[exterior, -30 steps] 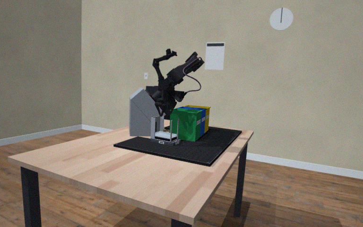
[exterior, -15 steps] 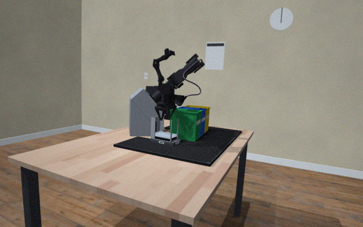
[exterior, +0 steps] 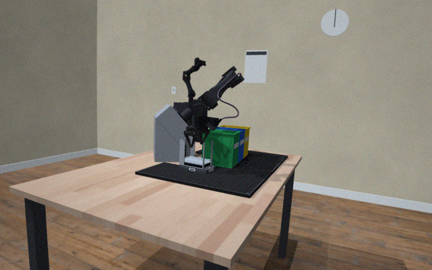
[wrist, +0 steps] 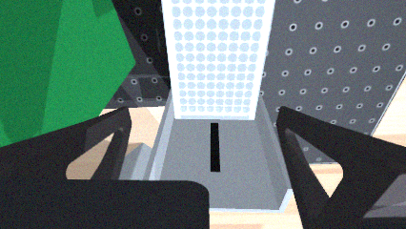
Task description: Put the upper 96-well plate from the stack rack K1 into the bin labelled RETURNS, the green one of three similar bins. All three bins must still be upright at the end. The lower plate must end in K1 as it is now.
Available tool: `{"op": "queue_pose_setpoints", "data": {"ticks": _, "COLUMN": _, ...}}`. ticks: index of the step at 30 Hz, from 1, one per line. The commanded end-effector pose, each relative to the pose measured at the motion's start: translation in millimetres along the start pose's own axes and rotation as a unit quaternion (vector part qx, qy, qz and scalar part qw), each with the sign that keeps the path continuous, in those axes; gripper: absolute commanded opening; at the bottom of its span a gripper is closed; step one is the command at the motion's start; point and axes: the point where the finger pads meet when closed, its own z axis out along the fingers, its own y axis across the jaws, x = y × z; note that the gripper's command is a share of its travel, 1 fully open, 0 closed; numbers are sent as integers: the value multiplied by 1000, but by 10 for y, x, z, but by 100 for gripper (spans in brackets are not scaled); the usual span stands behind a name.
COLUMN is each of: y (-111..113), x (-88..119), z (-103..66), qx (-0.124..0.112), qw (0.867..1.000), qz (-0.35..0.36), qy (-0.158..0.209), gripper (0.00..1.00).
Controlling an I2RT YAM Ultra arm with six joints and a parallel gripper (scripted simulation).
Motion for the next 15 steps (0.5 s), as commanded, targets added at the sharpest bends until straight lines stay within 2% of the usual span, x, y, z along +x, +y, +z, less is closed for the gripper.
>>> {"op": "queue_pose_setpoints", "data": {"ticks": 1, "y": -63, "x": -6, "z": 44, "qx": 7, "qw": 1000, "qz": 7, "qy": -17, "gripper": 100}}
{"op": "queue_pose_setpoints", "data": {"ticks": 5, "y": -83, "x": 2, "z": 56, "qx": 10, "qw": 1000, "qz": 10, "qy": -20, "gripper": 100}}
{"op": "queue_pose_setpoints", "data": {"ticks": 6, "y": -78, "x": -85, "z": 0, "qx": 20, "qw": 999, "qz": -3, "qy": -27, "gripper": 100}}
{"op": "queue_pose_setpoints", "data": {"ticks": 9, "y": -54, "x": -10, "z": 154, "qx": 6, "qw": 1000, "qz": 6, "qy": -16, "gripper": 100}}
{"op": "queue_pose_setpoints", "data": {"ticks": 15, "y": -58, "x": -16, "z": 244, "qx": 7, "qw": 1000, "qz": 5, "qy": -17, "gripper": 100}}
